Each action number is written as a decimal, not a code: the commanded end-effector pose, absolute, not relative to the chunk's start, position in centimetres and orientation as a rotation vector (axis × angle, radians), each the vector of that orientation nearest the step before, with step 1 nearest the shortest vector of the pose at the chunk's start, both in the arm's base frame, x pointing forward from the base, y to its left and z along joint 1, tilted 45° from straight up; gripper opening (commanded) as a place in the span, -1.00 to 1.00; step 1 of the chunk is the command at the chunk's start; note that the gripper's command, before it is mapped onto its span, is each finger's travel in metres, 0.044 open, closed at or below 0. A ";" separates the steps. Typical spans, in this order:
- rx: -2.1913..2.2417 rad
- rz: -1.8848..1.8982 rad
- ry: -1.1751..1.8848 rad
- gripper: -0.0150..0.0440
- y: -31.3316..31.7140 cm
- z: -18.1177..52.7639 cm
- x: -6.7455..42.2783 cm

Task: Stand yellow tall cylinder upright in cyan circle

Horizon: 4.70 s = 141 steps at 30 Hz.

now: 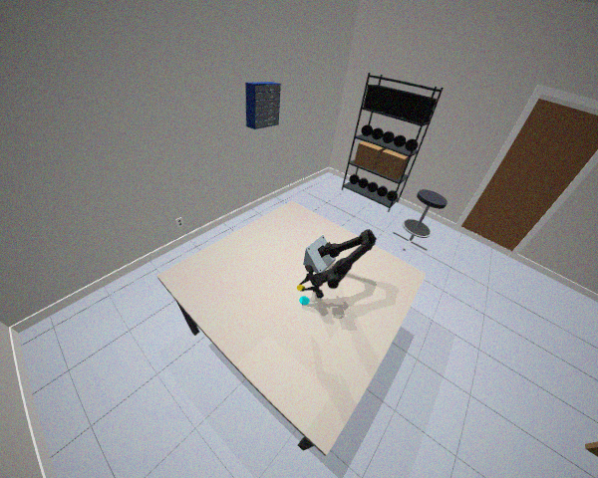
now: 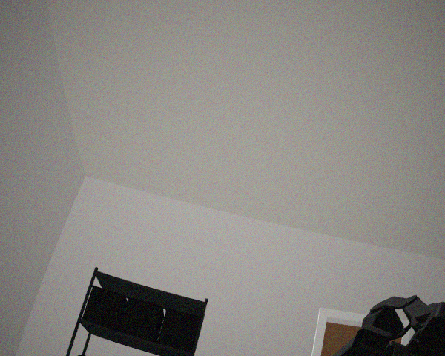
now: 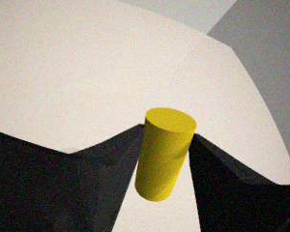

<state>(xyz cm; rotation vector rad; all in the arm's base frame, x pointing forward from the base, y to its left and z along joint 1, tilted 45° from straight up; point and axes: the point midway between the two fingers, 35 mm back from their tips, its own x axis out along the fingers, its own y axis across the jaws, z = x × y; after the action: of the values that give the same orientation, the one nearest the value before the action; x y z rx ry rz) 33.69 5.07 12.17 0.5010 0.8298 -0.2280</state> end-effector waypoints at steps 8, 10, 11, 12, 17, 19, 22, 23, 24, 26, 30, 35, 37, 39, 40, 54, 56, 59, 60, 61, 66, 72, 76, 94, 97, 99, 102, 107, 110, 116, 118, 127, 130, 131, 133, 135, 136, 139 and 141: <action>0.521 -0.253 0.754 -0.14 5.0 12.4 33.4; 0.526 -0.257 0.740 -0.14 5.1 12.5 33.4; 0.528 -0.258 0.733 -0.14 5.1 12.6 33.4; 0.531 -0.260 0.726 -0.14 5.1 12.6 33.3; 0.543 -0.267 0.690 -0.14 5.1 12.8 33.2; 0.549 -0.270 0.676 -0.14 5.1 12.9 33.2; 0.557 -0.274 0.655 -0.14 5.1 13.0 33.1; 0.560 -0.276 0.648 -0.14 5.1 13.1 33.1; 0.563 -0.277 0.641 -0.14 5.1 13.1 33.1; 0.569 -0.280 0.627 -0.14 5.1 13.2 33.0; 0.582 -0.285 0.598 -0.14 5.1 13.4 32.9; 0.598 -0.290 0.563 -0.14 5.1 13.6 32.7; 0.605 -0.293 0.549 -0.14 5.1 13.7 32.7; 0.612 -0.295 0.534 -0.14 5.1 13.8 32.6; 0.616 -0.296 0.527 -0.14 5.1 13.8 32.5; 0.671 -0.308 0.428 -0.14 5.0 14.4 31.9; 0.679 -0.309 0.414 -0.14 5.0 14.5 31.8; 0.692 -0.311 0.393 -0.14 5.0 14.7 31.7; 0.697 -0.312 0.386 -0.14 5.0 14.7 31.6; 0.701 -0.313 0.379 -0.14 4.9 14.8 31.6; 0.724 -0.315 0.344 -0.14 4.9 15.0 31.3; 0.751 -0.318 0.302 -0.14 4.8 15.3 31.0; 0.771 -0.319 0.274 -0.14 4.7 15.4 30.7; 0.798 -0.321 0.236 -0.14 4.6 15.7 30.4; 0.798 -0.321 0.236 -0.14 4.6 15.7 30.4; 0.798 -0.321 0.236 -0.14 4.7 15.6 30.4; 0.799 -0.322 0.238 -0.14 5.2 15.1 30.6; 0.801 -0.324 0.241 -0.14 6.4 14.0 30.8; 0.802 -0.325 0.243 -0.14 7.1 13.3 30.9; 0.802 -0.325 0.243 -0.14 8.5 12.0 30.8; 0.802 -0.325 0.243 -0.14 8.9 11.5 30.8; 0.800 -0.322 0.239 -0.14 10.9 9.4 30.3; 0.800 -0.322 0.239 -0.14 11.0 9.2 30.3; 0.800 -0.321 0.240 -0.14 11.1 9.1 30.3; 0.801 -0.319 0.242 -0.14 11.6 8.7 30.3; 0.802 -0.317 0.244 -0.14 12.0 8.2 30.3; 0.802 -0.316 0.244 -0.14 12.2 8.0 30.3; 0.802 -0.315 0.245 -0.14 12.4 7.9 30.3; 0.802 -0.315 0.245 -0.14 12.4 7.9 30.3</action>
<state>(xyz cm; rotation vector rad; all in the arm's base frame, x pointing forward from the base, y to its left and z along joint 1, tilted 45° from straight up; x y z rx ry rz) 30.22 12.26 7.84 0.7959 0.2543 -0.3118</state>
